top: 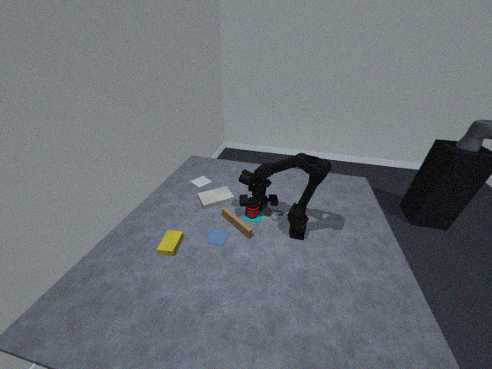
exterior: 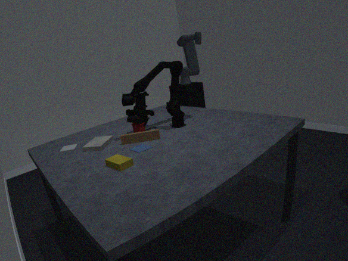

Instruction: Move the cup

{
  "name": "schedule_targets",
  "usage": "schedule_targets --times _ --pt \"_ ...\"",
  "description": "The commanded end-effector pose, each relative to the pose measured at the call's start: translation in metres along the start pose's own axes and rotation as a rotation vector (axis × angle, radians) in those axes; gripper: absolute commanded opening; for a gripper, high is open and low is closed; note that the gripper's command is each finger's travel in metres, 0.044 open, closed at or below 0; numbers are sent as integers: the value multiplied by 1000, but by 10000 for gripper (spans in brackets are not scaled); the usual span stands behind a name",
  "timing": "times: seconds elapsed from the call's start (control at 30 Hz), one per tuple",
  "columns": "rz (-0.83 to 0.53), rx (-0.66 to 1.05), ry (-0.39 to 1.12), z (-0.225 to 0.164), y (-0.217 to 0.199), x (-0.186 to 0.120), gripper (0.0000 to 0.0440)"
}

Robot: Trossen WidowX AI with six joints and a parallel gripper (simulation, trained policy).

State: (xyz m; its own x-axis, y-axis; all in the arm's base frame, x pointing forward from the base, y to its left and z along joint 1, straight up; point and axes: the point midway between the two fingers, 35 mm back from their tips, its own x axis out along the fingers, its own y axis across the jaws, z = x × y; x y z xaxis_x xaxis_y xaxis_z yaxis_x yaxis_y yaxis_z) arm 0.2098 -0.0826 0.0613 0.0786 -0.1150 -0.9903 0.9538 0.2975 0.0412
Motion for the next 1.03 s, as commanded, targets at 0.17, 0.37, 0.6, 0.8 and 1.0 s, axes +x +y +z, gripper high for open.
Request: schedule_targets --times 0.17,0.37,0.6,0.8,1.0 --pt "77 20 -38 4 0 -7 174" --pt "117 15 -54 3 -1 -13 185" --pt "159 12 -75 2 -4 -19 210" --pt "192 14 -95 2 -7 -25 252" --pt "221 20 -115 2 -10 -32 294"
